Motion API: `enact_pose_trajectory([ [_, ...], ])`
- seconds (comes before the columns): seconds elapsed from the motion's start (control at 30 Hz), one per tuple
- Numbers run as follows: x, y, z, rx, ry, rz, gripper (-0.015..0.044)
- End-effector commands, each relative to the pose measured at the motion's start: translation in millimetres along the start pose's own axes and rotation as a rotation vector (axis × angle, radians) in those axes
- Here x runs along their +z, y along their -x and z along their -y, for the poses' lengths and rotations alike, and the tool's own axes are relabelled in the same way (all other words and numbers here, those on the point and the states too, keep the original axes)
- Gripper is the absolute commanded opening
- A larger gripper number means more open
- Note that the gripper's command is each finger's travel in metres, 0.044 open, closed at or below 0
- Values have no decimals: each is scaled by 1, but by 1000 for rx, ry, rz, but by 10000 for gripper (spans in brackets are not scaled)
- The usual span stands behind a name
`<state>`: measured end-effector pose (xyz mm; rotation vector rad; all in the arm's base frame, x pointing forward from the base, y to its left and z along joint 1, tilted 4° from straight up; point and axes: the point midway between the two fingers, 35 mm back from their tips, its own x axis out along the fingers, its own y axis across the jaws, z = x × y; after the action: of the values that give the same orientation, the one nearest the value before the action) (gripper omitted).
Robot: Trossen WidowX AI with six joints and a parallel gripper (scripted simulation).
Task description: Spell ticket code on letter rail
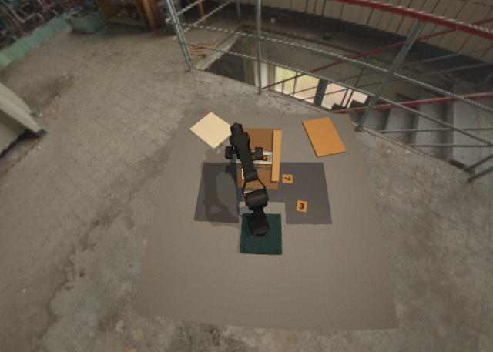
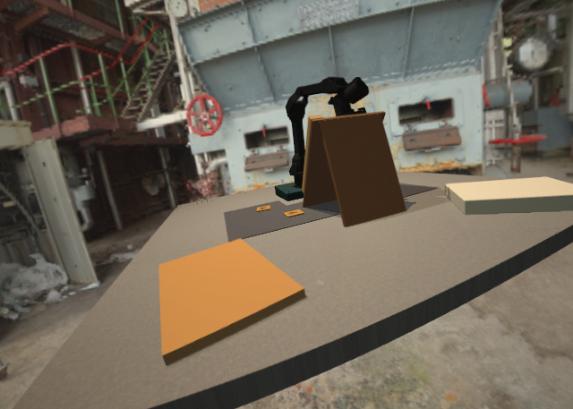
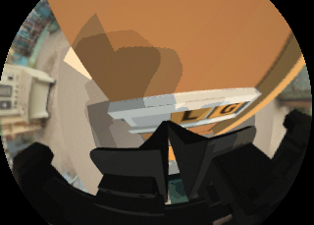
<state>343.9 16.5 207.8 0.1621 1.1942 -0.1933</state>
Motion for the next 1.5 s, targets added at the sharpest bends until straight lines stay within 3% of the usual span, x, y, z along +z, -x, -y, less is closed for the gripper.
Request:
enact_pose_trajectory([
  [0.0,1,-4,-1,2,4,-6,0],
  [1.47,4,-6,9,1,4,-5,0],
])
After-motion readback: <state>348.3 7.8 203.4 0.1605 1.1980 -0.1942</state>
